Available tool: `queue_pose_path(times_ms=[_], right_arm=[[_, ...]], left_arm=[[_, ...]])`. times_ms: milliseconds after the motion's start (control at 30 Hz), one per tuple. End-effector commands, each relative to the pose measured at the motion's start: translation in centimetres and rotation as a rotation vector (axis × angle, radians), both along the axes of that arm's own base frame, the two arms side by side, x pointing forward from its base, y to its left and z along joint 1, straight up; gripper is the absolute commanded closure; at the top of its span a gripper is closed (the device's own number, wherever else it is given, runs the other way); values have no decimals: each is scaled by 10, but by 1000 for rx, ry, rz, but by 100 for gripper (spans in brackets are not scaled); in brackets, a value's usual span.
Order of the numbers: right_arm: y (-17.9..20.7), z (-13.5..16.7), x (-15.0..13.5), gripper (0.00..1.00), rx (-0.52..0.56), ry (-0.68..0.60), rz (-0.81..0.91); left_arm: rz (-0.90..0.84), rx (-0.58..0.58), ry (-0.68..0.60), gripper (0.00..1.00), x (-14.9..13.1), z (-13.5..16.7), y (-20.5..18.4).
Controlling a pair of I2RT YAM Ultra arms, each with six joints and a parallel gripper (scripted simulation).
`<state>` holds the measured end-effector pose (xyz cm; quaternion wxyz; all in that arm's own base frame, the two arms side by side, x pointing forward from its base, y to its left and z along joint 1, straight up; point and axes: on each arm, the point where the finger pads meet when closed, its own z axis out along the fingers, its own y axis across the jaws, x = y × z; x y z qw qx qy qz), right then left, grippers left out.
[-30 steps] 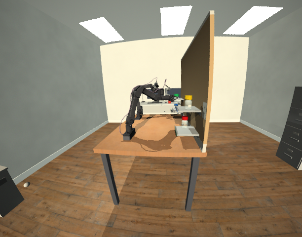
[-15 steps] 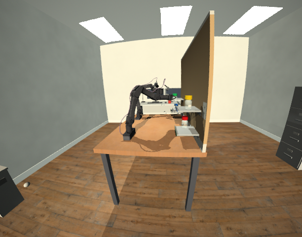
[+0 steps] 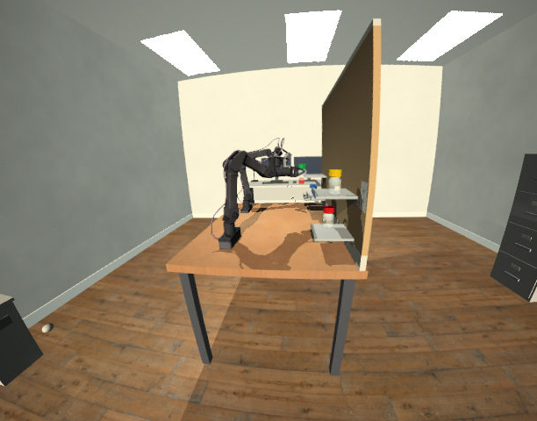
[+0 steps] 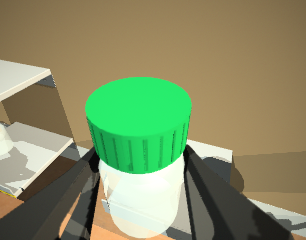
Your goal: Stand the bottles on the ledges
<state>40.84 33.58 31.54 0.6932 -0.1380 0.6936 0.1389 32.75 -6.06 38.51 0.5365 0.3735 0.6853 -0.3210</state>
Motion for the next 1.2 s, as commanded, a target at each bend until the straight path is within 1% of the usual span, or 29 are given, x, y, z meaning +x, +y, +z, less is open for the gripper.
queue_pose_path(times_ms=[0,100,133,200,267,367,533,600,667,700,1033,1067,1100,1167], right_arm=[[-13,44,-24,48,92,-86,-6],[-17,43,-34,48,92,-83,-5],[-19,38,-37,48,78,-71,-9],[-19,38,-37,48,78,-71,-9],[-24,28,-40,48,57,-52,-28],[-28,22,-44,48,46,-40,-36],[-34,14,-46,48,27,-25,-58],[-45,6,-40,48,9,-12,-95],[-45,6,-40,48,9,-12,-95],[-45,11,-39,48,18,-19,-95],[-44,11,-40,48,18,-19,-94],[-40,15,-41,48,31,-30,-70],[-40,14,-41,48,31,-30,-64],[-42,10,-43,48,30,-31,-44]], left_arm=[[-17,-14,-15,11,-4,9,-2],[-17,-14,-15,11,-4,9,-2],[-17,-14,-15,11,-4,9,-2],[-17,-14,-15,11,-4,9,-2],[-17,-14,-15,11,-4,9,-2],[-17,-14,-15,11,-4,9,-2],[-17,-14,-15,11,-4,9,-2],[-17,-14,-15,11,-4,9,-2],[-17,-14,-15,11,-4,9,-2],[-17,-14,-15,11,-4,9,-2],[-17,-14,-15,11,-4,9,-2],[-17,-14,-15,11,-4,9,-2],[-12,-6,-23,11,-4,12,-1],[8,14,7,11,4,5,0]])
